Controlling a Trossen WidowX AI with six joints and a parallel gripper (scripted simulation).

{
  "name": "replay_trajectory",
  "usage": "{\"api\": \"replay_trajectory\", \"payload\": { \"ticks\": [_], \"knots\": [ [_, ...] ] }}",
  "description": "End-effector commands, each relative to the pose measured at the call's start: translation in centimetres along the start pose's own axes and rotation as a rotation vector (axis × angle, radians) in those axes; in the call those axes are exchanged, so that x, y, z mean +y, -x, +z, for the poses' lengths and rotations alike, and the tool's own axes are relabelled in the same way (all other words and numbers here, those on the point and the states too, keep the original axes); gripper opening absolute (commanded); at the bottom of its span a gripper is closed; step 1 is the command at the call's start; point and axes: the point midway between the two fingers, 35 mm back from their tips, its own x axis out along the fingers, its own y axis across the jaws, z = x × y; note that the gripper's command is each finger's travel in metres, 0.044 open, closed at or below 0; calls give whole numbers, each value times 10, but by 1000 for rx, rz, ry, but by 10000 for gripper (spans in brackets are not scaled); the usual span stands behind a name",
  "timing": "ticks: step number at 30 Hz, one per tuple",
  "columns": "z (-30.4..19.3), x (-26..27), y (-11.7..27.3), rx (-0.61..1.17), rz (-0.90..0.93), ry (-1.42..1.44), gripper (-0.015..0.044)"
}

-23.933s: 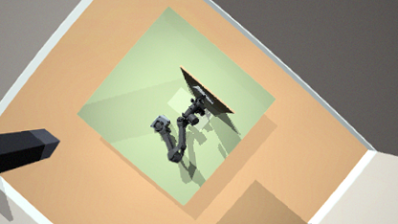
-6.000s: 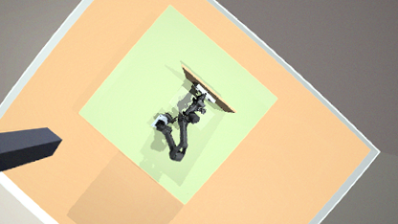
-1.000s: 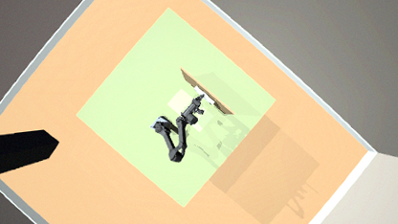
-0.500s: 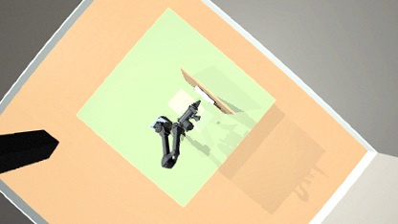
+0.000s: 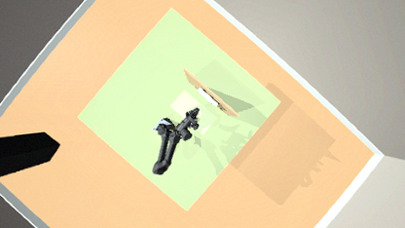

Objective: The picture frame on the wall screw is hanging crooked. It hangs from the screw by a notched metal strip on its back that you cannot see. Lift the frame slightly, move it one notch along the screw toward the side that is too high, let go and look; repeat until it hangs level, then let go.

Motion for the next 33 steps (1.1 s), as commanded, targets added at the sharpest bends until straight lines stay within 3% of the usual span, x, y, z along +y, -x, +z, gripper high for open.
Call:
{"api": "replay_trajectory", "payload": {
  "ticks": [1, 11, 33],
  "knots": [
    [6, 15, 18, -8, 9, -41, 260],
    [12, 27, 75, -3, 6, -132, 260],
    [12, 27, 76, -3, 6, -133, 260]
  ]
}}
